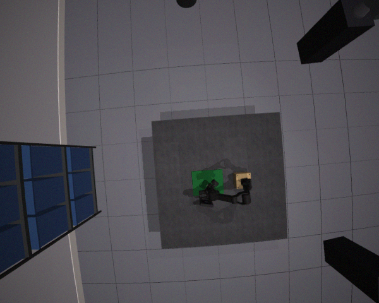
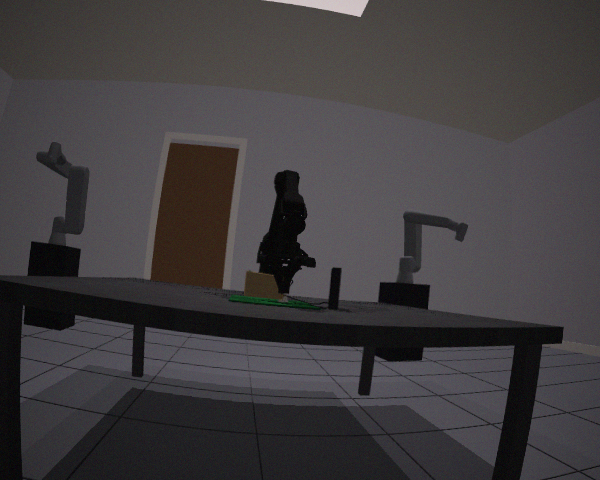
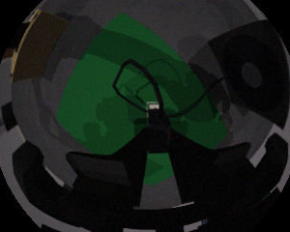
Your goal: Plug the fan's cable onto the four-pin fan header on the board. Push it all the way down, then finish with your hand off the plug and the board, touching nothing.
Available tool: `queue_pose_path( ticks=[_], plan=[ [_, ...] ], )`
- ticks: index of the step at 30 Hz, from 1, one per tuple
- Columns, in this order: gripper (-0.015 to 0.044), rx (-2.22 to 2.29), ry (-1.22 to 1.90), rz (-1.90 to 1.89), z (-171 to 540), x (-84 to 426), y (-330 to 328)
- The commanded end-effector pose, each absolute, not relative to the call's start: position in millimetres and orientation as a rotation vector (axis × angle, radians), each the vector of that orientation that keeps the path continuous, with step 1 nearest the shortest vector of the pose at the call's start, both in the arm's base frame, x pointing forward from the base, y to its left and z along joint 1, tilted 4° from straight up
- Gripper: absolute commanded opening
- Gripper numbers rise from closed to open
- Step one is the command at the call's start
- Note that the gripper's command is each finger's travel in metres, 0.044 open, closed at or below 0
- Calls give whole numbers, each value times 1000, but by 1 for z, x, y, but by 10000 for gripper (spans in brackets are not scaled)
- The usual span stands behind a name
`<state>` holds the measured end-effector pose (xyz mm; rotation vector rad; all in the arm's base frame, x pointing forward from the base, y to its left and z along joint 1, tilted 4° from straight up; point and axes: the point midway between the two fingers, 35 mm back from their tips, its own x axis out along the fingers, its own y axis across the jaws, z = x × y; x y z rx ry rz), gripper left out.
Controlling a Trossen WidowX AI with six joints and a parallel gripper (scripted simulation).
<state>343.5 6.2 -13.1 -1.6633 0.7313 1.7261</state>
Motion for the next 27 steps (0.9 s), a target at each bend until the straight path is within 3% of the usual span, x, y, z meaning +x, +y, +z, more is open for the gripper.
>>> queue_pose_path(
  ticks=[1,27],
  plan=[
    [0,-1659,731,1727,-15,342,7],
    [0,-1659,731,1726,-20,345,7]
  ],
)
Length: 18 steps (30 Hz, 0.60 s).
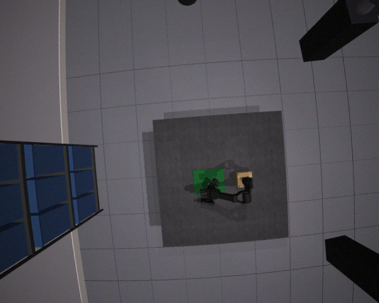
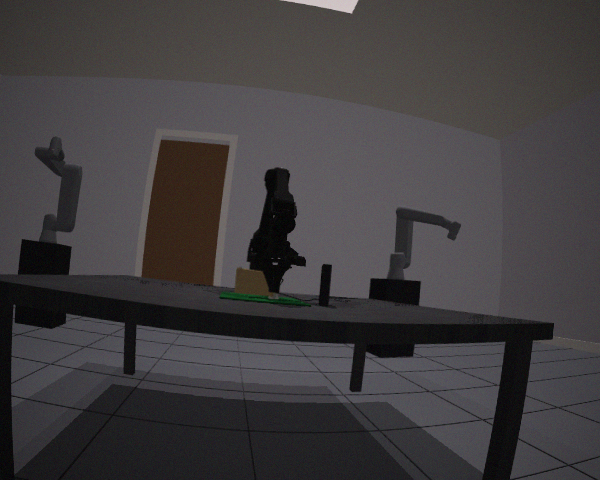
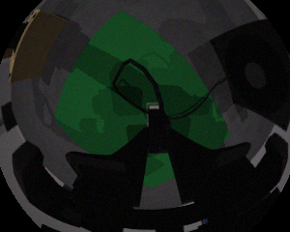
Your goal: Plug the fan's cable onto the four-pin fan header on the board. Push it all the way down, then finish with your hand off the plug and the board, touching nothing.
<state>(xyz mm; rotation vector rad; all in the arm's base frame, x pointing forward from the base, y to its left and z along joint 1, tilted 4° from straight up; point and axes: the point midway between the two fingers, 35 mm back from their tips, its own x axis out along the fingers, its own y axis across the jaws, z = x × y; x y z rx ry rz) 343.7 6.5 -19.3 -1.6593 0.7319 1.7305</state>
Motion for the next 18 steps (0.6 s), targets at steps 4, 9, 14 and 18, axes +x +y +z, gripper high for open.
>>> queue_pose_path(
  ticks=[4,9,14,18],
  plan=[
    [0,-1659,731,1726,-22,345,7],
    [0,-1659,731,1726,-25,345,7],
    [0,-1659,731,1726,-29,345,7],
    [0,-1659,731,1726,-31,345,8]
  ],
)
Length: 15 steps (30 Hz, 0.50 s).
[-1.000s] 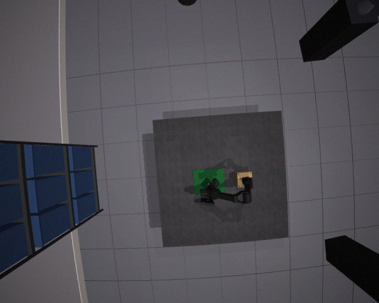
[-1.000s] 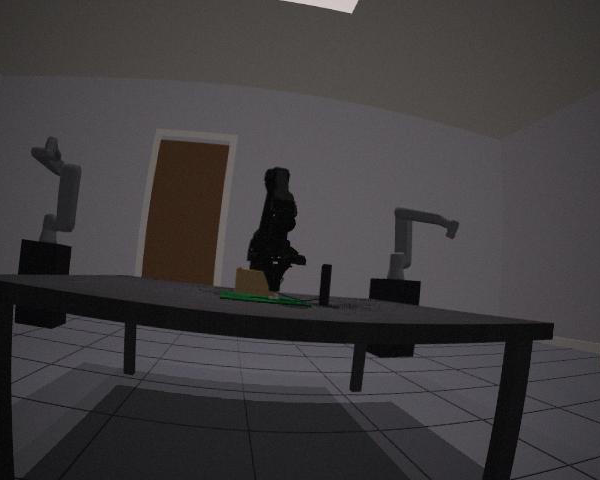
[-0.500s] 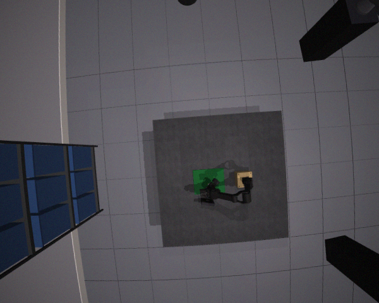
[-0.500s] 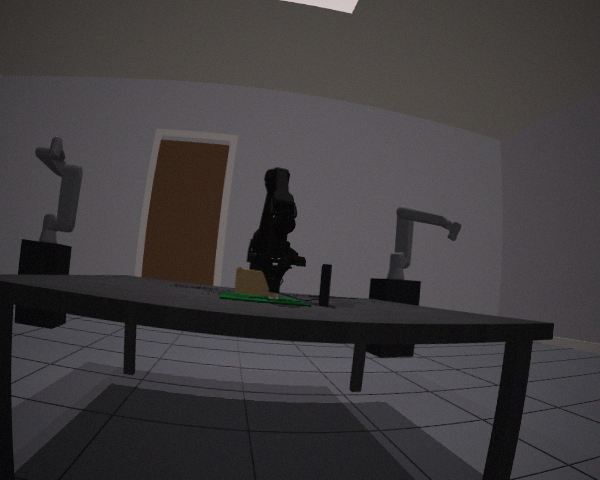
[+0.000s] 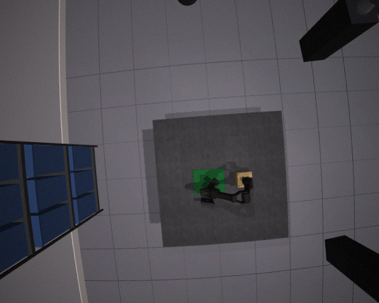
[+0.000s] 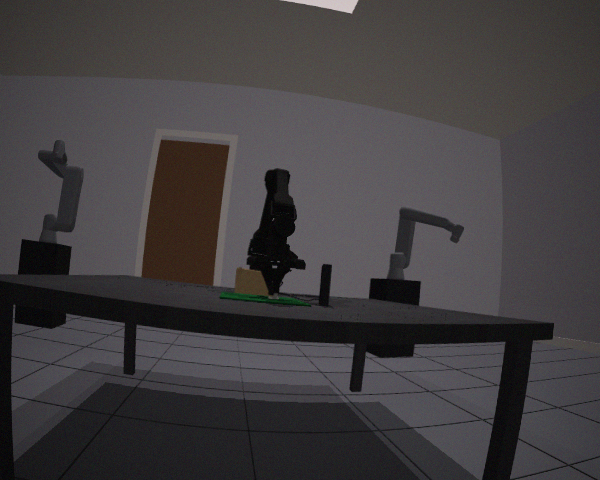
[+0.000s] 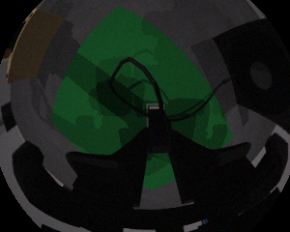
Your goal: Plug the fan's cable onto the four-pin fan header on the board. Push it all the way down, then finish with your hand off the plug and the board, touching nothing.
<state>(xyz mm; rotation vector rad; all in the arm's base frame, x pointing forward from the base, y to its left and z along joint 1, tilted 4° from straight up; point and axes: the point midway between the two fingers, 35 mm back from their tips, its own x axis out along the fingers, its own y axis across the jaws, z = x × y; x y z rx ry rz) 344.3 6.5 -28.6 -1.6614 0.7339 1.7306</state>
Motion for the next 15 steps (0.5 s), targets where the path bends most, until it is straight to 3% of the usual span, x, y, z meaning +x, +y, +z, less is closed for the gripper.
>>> queue_pose_path(
  ticks=[1,8,15],
  plan=[
    [0,-1659,731,1726,-32,345,8],
    [0,-1659,731,1726,-36,345,8],
    [184,-1661,734,1730,-34,344,7]
  ],
)
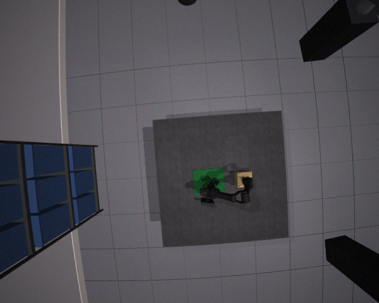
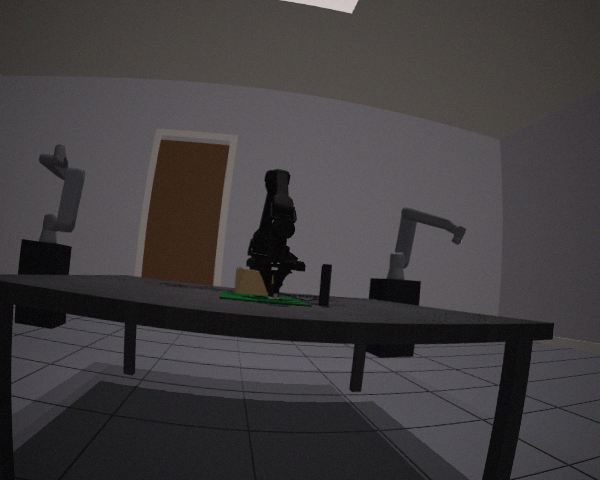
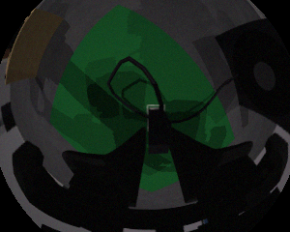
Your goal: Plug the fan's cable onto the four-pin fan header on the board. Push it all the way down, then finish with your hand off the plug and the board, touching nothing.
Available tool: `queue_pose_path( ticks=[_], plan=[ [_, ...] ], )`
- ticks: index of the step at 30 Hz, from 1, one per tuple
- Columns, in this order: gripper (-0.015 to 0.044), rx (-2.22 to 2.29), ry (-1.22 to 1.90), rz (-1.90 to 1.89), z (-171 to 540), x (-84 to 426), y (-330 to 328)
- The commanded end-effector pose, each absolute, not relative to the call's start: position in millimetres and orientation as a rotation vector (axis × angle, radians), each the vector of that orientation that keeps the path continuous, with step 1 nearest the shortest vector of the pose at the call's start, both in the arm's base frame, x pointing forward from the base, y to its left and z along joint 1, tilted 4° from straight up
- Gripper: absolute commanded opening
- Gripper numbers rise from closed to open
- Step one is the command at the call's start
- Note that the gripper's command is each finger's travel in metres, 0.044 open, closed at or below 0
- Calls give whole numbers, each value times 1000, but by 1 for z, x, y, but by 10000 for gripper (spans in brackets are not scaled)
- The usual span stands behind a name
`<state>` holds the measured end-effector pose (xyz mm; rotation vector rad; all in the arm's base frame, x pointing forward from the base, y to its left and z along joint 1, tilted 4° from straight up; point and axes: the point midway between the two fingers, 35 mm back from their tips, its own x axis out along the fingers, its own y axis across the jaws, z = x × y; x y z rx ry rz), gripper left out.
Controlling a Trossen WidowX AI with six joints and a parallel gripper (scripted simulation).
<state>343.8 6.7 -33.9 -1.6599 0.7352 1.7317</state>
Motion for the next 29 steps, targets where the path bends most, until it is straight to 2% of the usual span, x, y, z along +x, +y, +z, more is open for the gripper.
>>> queue_pose_path(
  ticks=[1,3,6,10,16,25,29],
  plan=[
    [210,-1661,734,1730,-34,344,7],
    [260,-1661,734,1730,-34,344,7],
    [260,-1661,733,1730,-31,344,7],
    [260,-1660,731,1726,18,345,3],
    [260,-1660,731,1726,21,346,2],
    [260,-1670,736,1719,20,414,-74],
    [260,-1671,737,1718,18,423,-89]
  ],
)
